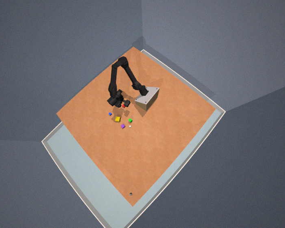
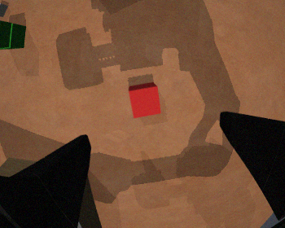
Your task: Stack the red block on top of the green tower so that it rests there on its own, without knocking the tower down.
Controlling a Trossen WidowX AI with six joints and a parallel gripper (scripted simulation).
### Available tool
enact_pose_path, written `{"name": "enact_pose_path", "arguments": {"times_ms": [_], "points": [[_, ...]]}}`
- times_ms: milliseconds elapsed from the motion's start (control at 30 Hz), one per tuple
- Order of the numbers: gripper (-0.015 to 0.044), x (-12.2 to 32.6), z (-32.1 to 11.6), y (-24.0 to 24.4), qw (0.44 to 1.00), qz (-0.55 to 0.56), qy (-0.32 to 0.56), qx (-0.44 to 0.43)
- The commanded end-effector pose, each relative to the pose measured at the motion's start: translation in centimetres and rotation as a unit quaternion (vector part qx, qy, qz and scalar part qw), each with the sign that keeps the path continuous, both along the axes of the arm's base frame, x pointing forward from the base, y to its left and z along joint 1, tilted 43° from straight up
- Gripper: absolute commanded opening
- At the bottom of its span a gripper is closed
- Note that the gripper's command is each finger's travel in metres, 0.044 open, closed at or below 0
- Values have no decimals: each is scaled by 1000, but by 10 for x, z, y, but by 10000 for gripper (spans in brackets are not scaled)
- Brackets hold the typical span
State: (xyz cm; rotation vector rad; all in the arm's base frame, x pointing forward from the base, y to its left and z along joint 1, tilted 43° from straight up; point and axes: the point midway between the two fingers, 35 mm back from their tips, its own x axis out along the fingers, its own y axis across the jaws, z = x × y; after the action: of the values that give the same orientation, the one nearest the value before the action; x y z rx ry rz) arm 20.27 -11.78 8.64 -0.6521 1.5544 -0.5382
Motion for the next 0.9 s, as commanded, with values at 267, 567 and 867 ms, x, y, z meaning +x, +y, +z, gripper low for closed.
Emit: {"name": "enact_pose_path", "arguments": {"times_ms": [267,567,867], "points": [[440,-1,-21,-18,1000,1,12,3],[440,-1,-34,-30,1000,1,13,2],[440,-1,-42,-37,1000,1,12,2]]}}
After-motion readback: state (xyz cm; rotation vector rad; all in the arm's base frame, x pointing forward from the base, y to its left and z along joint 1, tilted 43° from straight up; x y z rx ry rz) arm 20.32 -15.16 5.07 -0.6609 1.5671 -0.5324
